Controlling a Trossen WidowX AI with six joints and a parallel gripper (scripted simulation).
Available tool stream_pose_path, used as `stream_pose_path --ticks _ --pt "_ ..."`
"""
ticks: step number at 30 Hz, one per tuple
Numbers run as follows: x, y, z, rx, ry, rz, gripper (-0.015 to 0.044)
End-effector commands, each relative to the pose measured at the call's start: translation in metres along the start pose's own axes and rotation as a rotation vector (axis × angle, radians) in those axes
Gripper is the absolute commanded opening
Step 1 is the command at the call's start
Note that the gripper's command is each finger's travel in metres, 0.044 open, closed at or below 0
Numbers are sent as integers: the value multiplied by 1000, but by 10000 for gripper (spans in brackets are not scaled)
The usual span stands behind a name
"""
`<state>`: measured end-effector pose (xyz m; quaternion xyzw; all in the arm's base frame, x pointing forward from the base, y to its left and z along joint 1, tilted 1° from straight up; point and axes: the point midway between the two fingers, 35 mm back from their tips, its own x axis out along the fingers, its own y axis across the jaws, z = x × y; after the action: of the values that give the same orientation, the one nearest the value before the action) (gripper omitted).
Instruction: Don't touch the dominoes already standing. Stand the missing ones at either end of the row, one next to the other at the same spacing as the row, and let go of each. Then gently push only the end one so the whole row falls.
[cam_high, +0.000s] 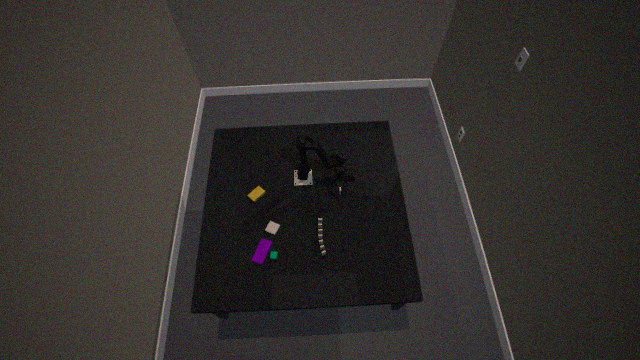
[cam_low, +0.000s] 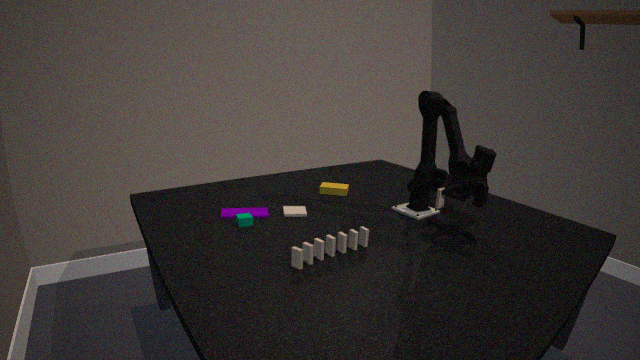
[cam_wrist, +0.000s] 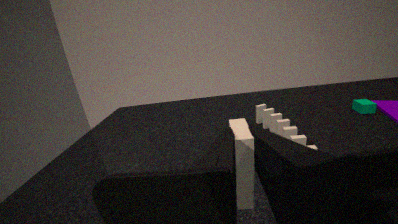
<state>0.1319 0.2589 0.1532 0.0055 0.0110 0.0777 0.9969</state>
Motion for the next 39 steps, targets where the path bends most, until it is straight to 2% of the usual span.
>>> stream_pose_path --ticks 1,16,39 --pt "-1 -5 -1 0 -6 -13 29" --pt "-1 -5 -2 1 -5 -13 29" --pt "2 3 -58 34 -2 -14 29"
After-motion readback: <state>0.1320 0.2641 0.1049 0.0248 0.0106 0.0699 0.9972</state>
